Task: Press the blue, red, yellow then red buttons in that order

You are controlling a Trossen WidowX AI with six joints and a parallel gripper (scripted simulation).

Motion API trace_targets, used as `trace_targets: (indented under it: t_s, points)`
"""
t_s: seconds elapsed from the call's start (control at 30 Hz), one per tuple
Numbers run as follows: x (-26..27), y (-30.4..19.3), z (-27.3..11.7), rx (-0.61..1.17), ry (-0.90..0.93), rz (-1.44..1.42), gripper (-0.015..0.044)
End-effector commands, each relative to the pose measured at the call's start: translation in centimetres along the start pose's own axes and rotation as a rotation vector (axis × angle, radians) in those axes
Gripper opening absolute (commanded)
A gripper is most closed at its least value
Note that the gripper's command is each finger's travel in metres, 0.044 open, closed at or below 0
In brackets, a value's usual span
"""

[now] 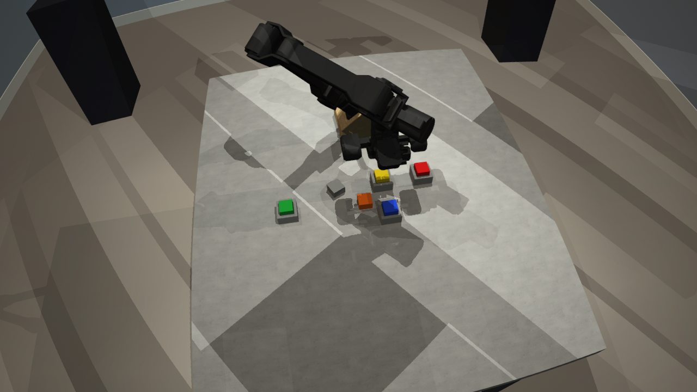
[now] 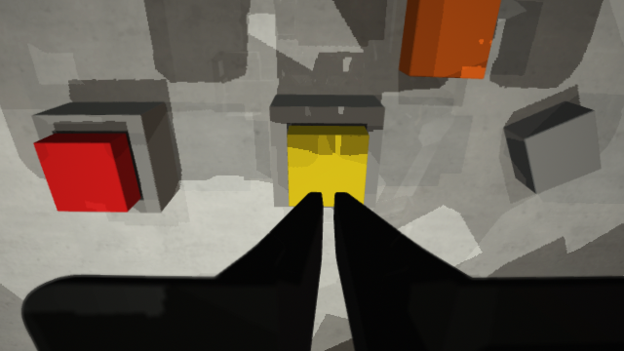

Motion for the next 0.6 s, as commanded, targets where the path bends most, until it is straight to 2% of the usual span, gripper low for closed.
trace_targets:
  t_s: [0.0, 0.57]
  points:
    - [0.0, -0.1, 0.8, 0.000, -0.005, -0.005, 0.0020]
    - [-0.1, -0.1, 3.5, 0.000, -0.006, -0.005, 0.0020]
Point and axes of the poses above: the point midway between the two fingers, 35 mm back from their tips, its own z axis out along the fingers, its own x axis across the jaws, y = z × x, the point moved 5 cm from there along -z, back along the fingers, and after that the axes turned 12 degrees about -z, right-handed, at the moved point
